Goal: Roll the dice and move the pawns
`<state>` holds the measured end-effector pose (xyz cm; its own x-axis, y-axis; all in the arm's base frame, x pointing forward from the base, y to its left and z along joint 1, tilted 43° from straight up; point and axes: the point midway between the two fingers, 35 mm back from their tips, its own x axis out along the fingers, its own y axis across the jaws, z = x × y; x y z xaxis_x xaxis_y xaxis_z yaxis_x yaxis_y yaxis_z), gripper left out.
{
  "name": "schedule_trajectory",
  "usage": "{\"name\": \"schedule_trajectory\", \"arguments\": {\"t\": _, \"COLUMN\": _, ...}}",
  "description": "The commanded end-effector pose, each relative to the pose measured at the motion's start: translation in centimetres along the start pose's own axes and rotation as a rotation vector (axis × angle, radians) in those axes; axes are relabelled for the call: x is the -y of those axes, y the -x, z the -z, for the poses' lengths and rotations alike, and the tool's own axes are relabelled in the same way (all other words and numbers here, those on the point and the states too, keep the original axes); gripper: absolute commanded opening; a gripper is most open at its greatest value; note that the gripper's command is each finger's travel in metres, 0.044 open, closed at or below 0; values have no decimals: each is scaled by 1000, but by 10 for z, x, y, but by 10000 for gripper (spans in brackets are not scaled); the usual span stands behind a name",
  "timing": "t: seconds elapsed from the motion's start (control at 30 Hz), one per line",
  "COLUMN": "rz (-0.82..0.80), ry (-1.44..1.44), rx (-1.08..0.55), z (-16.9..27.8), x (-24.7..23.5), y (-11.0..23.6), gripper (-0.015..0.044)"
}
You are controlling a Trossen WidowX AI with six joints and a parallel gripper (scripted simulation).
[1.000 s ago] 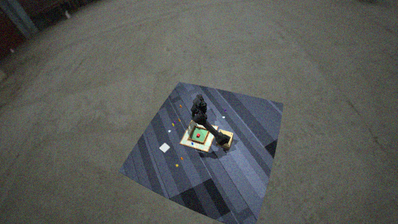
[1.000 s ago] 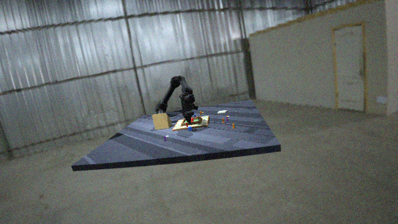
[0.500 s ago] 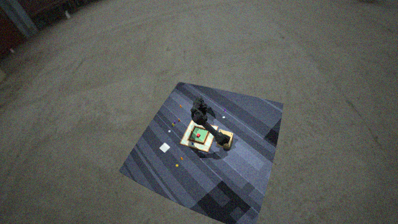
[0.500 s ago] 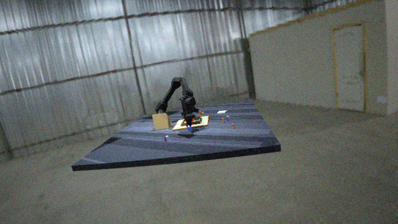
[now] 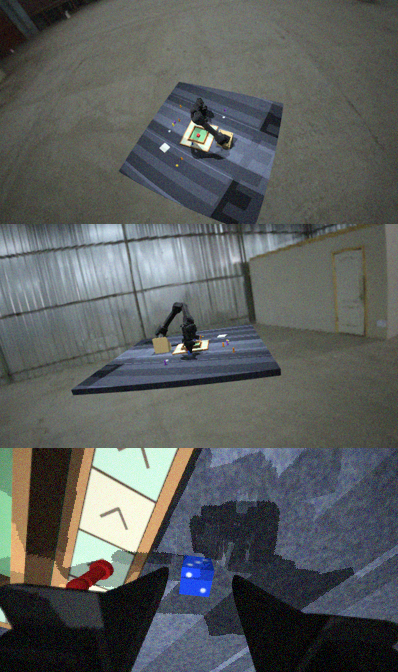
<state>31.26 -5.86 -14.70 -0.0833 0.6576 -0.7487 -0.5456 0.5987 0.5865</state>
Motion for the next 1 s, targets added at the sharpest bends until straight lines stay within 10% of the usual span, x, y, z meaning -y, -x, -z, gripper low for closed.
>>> {"name": "schedule_trajectory", "arguments": {"t": 0.0, "rz": -14, "ry": -12, "rx": -1, "z": 2, "x": -4, "y": -8, "gripper": 275}}
{"name": "schedule_trajectory", "arguments": {"t": 0.6, "rz": -13, "ry": -12, "rx": -1, "z": 2, "x": -3, "y": -3, "gripper": 0}}
{"name": "schedule_trajectory", "arguments": {"t": 0.97, "rz": -9, "ry": -14, "rx": -3, "z": 2, "x": 2, "y": 80, "gripper": 0}}
